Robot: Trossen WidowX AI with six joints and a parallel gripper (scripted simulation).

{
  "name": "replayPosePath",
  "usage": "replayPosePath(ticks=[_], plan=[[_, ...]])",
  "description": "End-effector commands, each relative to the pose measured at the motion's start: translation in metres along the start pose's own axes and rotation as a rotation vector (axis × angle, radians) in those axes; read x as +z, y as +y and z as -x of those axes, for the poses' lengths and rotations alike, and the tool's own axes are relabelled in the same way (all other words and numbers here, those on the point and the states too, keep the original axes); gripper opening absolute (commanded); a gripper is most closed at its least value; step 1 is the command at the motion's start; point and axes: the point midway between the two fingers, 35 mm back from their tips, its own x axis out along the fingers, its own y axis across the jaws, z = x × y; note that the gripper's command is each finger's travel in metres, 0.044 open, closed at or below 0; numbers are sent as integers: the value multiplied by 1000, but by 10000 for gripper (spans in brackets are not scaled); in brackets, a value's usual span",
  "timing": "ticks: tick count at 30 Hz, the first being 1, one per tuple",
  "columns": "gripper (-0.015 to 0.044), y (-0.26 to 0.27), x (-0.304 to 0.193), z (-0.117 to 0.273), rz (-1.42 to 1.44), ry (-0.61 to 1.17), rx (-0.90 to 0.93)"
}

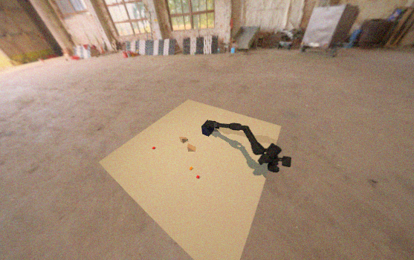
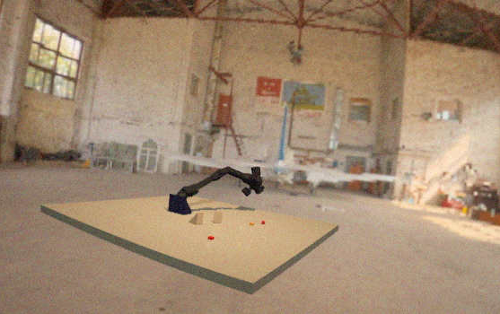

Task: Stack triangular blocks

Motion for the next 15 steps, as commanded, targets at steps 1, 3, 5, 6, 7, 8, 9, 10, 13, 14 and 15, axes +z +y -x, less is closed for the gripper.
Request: replayPosePath(ticks=[1, 3, 5, 6, 7, 8, 9, 10, 13, 14, 15], plan=[[426, 0, 1, 1, 0, -3, 1], [440, -2, 10, 5, 1, -27, 6], [440, -6, 28, 16, 4, -75, 16], [440, -10, 40, 23, 6, -109, 21], [440, -14, 53, 32, 8, -147, 26], [440, -18, 65, 42, 11, -185, 30], [440, -22, 77, 52, 13, -223, 33], [440, -27, 89, 61, 15, -260, 35], [440, -36, 107, 75, 74, -326, 30], [440, -42, 118, 86, 64, -361, 26], [440, -49, 129, 98, 53, -397, 22]])
